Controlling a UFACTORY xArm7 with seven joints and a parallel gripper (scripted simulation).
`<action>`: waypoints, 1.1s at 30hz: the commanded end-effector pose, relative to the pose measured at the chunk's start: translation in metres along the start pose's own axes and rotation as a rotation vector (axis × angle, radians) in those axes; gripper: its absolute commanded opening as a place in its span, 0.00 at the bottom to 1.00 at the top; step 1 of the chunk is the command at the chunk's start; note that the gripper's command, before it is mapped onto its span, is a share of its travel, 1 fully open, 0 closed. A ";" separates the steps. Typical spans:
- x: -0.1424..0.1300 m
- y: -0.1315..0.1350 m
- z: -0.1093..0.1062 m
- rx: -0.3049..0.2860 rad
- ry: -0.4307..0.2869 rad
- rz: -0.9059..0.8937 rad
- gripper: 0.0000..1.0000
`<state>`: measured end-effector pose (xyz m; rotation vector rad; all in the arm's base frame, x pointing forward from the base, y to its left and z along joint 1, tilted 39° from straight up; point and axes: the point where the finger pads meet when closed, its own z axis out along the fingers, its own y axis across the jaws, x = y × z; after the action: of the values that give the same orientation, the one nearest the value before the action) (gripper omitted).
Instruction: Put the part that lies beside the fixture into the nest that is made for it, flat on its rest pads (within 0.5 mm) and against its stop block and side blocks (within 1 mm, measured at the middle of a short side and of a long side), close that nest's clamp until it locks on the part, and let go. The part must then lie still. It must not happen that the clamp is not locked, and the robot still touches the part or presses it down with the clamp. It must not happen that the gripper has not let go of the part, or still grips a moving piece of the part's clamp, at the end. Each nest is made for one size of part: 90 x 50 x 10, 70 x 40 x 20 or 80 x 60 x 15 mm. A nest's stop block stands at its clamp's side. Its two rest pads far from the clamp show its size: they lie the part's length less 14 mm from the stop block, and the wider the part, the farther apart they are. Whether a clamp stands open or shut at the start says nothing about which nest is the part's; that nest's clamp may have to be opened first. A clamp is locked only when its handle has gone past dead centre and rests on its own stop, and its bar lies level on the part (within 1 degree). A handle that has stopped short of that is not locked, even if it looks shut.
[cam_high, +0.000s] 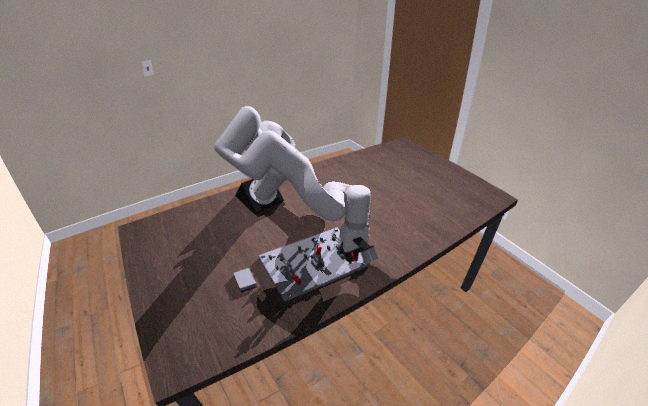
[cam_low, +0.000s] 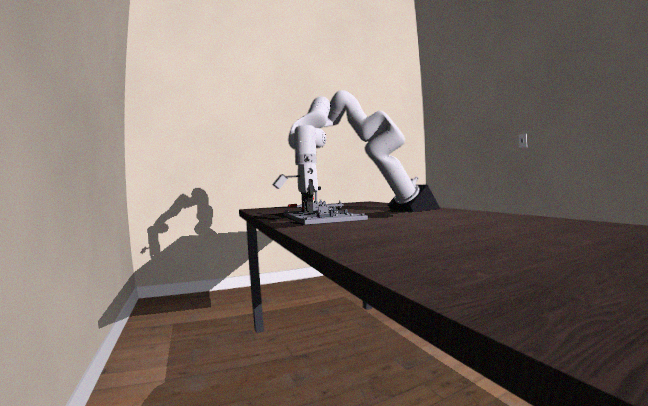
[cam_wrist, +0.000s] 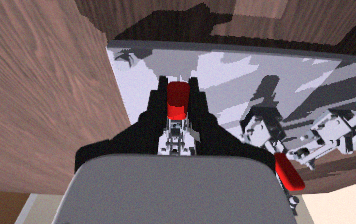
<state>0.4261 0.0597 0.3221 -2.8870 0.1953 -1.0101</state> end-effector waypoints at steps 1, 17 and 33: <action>0.001 0.000 -0.001 0.001 0.003 0.000 0.00; 0.000 0.000 -0.005 0.001 0.003 0.000 0.00; -0.005 0.000 -0.014 0.001 0.003 0.000 0.00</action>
<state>0.4160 0.0601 0.3273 -2.8869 0.1955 -1.0103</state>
